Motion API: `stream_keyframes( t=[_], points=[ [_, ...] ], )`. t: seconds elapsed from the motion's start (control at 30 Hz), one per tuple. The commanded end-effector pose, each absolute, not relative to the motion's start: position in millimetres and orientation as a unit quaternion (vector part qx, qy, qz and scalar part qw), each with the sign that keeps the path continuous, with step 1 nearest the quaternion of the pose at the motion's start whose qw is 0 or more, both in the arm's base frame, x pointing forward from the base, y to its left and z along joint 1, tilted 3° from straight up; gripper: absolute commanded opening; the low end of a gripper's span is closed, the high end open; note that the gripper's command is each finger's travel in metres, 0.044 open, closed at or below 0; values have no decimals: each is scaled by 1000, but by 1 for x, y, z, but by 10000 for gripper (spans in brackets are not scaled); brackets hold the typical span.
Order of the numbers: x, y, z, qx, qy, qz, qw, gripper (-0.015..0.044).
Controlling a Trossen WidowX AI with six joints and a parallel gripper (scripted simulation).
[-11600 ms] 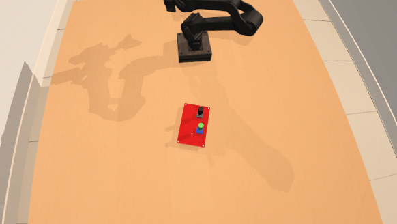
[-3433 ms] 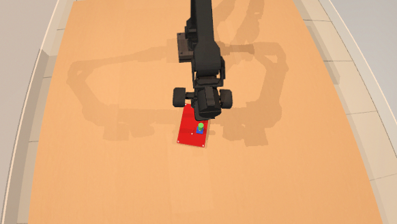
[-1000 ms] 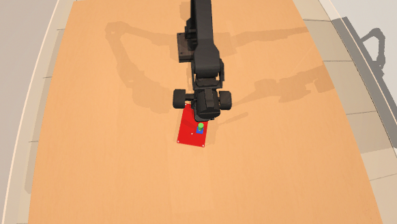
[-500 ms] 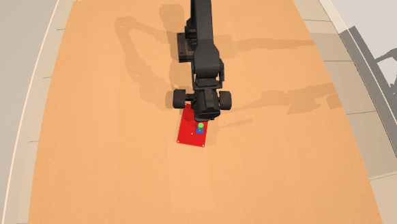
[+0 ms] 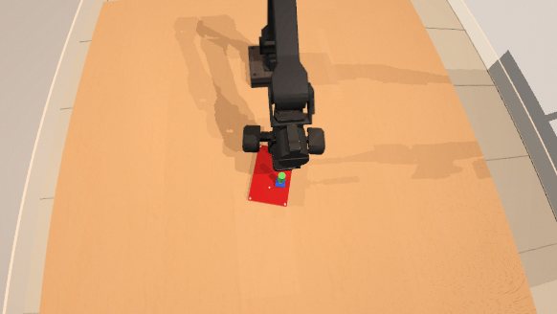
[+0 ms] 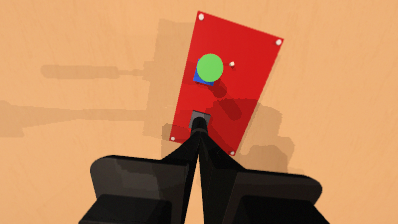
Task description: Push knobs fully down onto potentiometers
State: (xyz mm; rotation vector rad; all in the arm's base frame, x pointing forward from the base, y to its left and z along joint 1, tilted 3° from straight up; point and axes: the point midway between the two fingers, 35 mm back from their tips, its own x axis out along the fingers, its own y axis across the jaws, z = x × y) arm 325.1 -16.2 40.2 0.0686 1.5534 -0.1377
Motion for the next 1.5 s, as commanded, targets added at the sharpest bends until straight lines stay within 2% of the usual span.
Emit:
stream_keyframes(
  t=[0.0,1.47],
  points=[
    [326,-17,23,31,707,-61,704,0],
    [327,-16,28,31,707,-61,704,0]
  ],
)
